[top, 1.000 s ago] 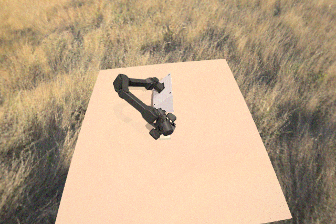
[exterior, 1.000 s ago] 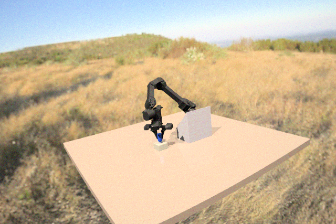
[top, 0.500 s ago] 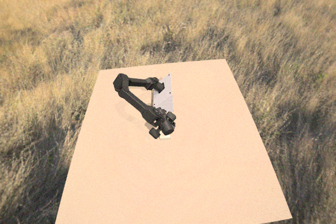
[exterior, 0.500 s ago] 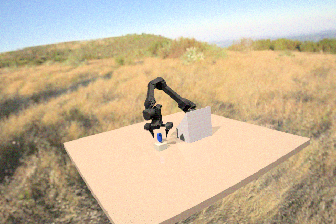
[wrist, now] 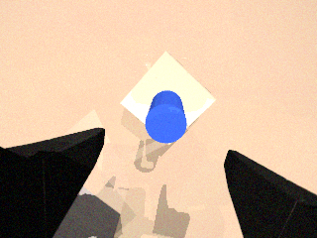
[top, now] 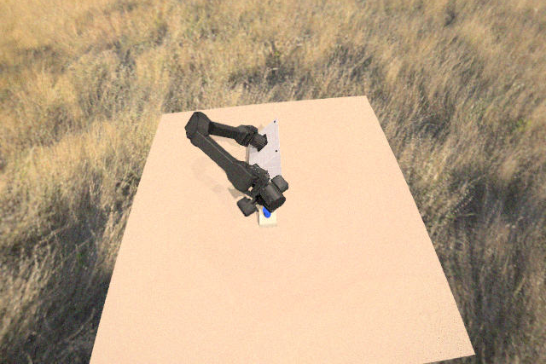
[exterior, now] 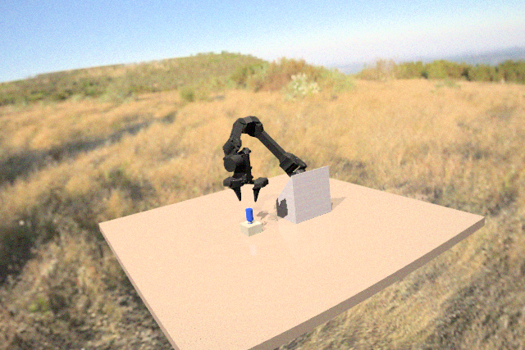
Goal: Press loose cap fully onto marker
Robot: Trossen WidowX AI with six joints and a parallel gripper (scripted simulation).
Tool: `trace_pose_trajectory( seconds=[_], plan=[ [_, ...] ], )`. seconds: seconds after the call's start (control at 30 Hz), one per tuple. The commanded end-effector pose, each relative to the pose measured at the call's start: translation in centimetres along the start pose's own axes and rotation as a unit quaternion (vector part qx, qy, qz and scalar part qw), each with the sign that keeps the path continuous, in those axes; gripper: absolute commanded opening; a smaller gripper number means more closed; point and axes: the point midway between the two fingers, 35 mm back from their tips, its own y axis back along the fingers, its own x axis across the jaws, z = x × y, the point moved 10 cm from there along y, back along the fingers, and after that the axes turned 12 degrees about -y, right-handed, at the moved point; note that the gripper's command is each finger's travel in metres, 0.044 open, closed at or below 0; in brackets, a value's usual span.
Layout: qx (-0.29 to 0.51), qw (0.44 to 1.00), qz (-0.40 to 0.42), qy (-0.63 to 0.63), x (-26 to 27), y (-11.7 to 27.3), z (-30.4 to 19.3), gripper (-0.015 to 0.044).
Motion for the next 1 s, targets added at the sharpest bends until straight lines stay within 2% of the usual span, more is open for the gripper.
trace_pose_trajectory(
  seconds=[0.0, 0.07, 0.3, 0.97],
  plan=[
    [-0.001, 0.977, 0.000, -0.214, 0.03, -0.24, -0.03, 0.0230],
    [-0.002, 0.961, 0.000, -0.275, 0.04, -0.38, -0.04, 0.0177],
    [-0.002, 0.959, 0.000, -0.283, 0.04, -0.39, -0.04, 0.0000],
    [-0.002, 0.959, 0.000, -0.283, 0.04, -1.13, -0.03, 0.0000]
  ],
)
